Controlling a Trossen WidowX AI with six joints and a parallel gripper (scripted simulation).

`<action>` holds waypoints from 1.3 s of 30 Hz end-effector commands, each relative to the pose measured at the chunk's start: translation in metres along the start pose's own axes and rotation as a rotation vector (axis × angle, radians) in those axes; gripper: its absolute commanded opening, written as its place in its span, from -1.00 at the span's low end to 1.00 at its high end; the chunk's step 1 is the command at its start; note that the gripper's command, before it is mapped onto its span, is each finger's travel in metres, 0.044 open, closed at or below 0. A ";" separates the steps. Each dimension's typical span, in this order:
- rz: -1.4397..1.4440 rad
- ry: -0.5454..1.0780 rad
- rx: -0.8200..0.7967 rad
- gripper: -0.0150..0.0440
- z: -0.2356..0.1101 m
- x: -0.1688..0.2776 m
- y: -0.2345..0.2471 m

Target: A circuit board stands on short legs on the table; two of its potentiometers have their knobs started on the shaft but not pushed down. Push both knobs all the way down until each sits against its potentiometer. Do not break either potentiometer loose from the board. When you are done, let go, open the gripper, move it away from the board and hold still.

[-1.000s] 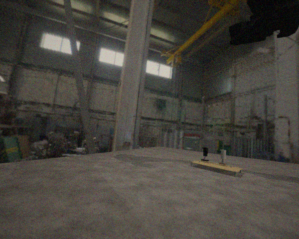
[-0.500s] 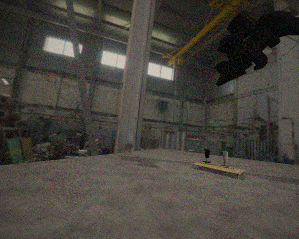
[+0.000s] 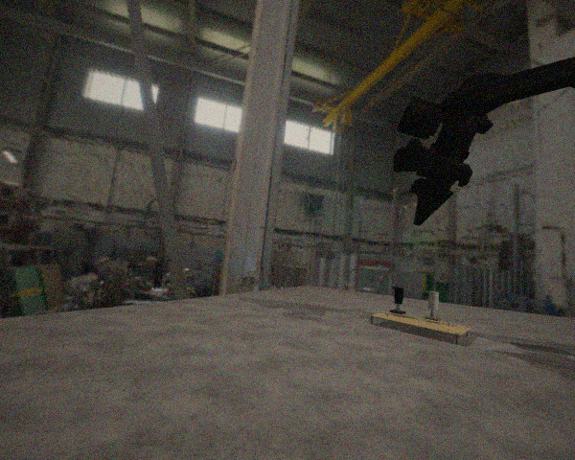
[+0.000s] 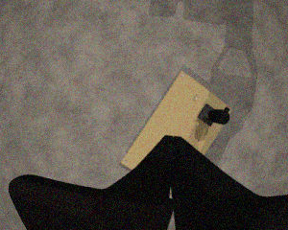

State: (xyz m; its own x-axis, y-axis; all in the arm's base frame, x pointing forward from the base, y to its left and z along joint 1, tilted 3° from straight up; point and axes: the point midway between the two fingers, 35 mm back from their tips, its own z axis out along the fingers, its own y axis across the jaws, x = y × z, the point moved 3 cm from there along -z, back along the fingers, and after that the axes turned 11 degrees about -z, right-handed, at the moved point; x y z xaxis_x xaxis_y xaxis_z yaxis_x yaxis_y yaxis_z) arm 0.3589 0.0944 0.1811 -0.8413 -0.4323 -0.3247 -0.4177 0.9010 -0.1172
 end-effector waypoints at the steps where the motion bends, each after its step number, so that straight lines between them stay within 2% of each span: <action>1: 0.102 0.098 -0.025 -0.49 0.021 0.015 -0.014; 14: 0.394 0.344 -0.082 -0.49 0.065 0.061 -0.050; 19: 0.398 0.347 -0.083 -0.49 0.065 0.062 -0.050; 23: 0.398 0.347 -0.083 -0.49 0.084 0.068 -0.047; 39: 0.398 0.347 -0.083 -0.49 0.094 0.071 -0.046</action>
State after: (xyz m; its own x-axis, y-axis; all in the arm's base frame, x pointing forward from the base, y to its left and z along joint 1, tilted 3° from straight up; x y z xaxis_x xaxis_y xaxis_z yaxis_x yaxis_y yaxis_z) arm 0.3520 0.0250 0.0832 -0.9980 -0.0618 -0.0094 -0.0621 0.9977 0.0271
